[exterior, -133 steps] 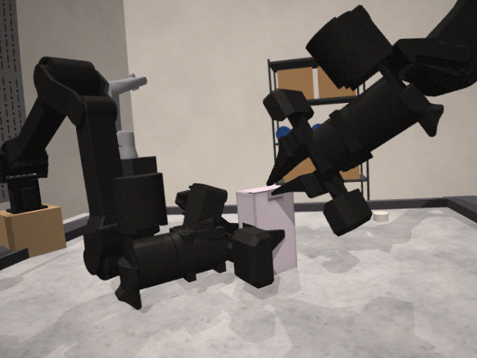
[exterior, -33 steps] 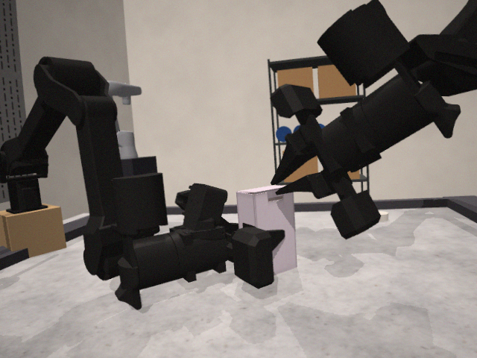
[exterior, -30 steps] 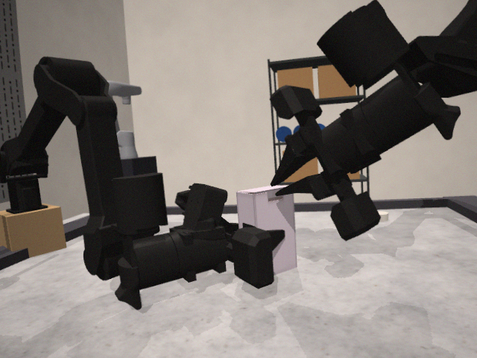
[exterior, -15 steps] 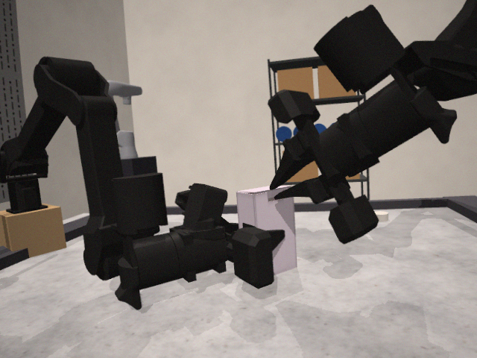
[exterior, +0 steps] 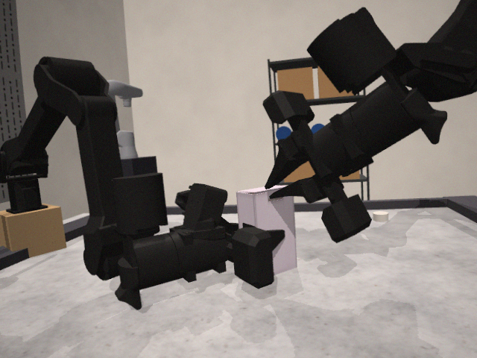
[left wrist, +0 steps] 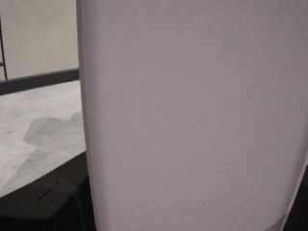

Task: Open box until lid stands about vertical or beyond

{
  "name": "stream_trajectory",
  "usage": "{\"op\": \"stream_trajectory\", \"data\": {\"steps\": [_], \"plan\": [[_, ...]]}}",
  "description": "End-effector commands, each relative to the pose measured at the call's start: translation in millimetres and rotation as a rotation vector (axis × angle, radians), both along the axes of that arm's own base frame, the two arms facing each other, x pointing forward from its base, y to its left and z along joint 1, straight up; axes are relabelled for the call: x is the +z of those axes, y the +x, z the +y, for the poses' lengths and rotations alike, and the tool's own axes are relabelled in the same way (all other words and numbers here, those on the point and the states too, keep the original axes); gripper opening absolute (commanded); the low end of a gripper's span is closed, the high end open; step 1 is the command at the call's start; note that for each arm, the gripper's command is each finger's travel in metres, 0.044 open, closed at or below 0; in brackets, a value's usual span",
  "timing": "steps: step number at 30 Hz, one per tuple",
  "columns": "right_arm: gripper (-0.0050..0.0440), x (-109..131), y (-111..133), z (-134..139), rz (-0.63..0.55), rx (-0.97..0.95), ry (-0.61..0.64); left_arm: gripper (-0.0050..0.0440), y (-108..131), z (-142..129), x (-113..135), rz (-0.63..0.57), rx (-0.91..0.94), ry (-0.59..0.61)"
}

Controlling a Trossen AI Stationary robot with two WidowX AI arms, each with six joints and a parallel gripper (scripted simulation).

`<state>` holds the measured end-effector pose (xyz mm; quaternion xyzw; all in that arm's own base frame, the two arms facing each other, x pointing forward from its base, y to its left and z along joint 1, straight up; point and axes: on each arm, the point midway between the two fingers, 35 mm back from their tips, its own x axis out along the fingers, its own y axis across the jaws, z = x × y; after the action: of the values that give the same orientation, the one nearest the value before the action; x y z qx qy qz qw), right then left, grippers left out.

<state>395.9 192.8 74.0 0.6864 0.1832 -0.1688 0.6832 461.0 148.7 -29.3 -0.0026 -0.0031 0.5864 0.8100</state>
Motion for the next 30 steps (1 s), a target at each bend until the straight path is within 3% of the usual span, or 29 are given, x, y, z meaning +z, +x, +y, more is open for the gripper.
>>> {"op": "stream_trajectory", "data": {"steps": [1, 30], "plan": [[0.0050, 9.6, 7.6, 3.0, -0.020, 0.004, 0.013, 0.0221, 4.5, -0.3, 9.9, -0.022, -0.003, 0.001], [0.0050, 9.7, 11.6, 0.9, -0.020, 0.004, 0.013, 0.0221, 4.5, -0.3, 9.9, -0.022, -0.003, 0.001]]}}
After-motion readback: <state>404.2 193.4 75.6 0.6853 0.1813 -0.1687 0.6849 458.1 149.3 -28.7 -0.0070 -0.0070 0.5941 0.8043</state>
